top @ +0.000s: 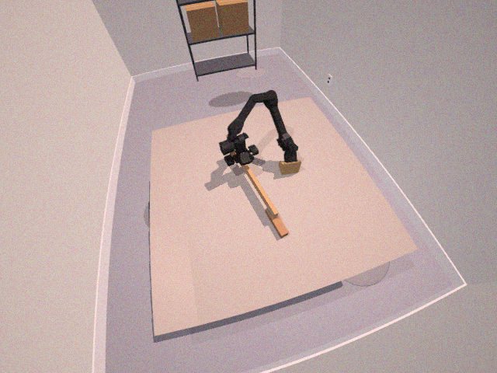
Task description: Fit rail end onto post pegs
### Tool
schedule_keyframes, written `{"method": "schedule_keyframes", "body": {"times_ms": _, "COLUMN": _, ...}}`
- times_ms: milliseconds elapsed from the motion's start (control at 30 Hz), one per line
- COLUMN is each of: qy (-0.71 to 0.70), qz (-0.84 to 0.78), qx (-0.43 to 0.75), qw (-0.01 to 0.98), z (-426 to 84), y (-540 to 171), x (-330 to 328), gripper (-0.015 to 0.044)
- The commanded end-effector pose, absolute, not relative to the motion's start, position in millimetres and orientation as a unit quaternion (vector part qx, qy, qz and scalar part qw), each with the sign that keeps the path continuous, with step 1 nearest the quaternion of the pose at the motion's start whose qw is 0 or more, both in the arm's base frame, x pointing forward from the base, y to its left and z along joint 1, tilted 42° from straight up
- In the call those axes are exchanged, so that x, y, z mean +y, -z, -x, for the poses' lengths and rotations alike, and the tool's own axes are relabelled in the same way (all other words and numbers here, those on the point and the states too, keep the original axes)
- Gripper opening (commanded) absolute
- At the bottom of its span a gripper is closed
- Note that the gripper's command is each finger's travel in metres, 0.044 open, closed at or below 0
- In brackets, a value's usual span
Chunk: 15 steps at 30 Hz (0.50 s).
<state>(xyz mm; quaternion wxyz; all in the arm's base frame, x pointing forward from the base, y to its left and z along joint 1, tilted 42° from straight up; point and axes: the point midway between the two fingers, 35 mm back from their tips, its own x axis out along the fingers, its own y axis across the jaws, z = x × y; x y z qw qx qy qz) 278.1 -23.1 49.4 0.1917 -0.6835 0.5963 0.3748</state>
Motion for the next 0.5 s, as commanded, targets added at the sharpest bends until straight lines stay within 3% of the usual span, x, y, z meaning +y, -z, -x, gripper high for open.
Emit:
{"method": "schedule_keyframes", "body": {"times_ms": 0, "qy": -0.373, "qz": 0.687, "qx": 0.593, "qw": 0.193, "z": -281.3, "y": -53.7, "x": -23.0, "gripper": 0.0}}
{"method": "schedule_keyframes", "body": {"times_ms": 467, "qy": -0.373, "qz": 0.687, "qx": 0.593, "qw": 0.193, "z": -282.5, "y": -56.7, "x": -25.9, "gripper": 0.0}}
